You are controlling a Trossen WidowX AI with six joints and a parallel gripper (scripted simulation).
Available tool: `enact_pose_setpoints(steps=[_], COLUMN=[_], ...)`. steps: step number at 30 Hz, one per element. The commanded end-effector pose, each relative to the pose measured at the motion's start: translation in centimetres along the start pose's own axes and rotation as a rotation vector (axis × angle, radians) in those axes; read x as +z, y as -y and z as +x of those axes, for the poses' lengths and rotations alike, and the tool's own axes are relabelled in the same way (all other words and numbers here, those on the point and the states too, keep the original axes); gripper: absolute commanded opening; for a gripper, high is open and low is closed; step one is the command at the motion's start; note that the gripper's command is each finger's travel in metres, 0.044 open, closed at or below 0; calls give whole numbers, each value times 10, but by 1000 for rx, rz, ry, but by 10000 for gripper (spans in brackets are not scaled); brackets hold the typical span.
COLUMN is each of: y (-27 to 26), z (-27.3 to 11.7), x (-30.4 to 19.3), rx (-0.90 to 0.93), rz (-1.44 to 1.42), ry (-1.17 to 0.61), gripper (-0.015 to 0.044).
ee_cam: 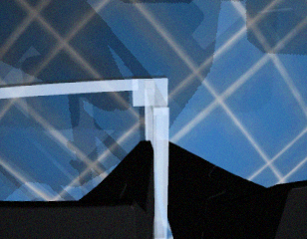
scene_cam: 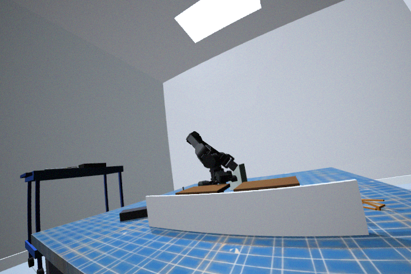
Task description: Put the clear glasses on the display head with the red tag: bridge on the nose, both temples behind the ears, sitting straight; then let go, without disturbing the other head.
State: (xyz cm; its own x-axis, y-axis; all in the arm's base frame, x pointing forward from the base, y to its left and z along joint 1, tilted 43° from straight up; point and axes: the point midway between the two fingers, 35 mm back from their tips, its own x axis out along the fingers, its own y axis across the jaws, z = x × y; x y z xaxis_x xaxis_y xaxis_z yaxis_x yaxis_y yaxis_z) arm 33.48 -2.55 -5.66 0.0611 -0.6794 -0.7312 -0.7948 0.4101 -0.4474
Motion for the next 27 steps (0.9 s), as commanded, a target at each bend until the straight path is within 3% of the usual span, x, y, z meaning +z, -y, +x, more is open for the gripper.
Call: enact_pose_setpoints(steps=[1,6,18,27], y=[0,1,-1,3], z=[0,-16,-99,-103], x=[0,2,5,2], rx=[1,3,5,7], rz=[0,0,0,-47], ry=[0,3,0,1], gripper=[0,0,0,0])
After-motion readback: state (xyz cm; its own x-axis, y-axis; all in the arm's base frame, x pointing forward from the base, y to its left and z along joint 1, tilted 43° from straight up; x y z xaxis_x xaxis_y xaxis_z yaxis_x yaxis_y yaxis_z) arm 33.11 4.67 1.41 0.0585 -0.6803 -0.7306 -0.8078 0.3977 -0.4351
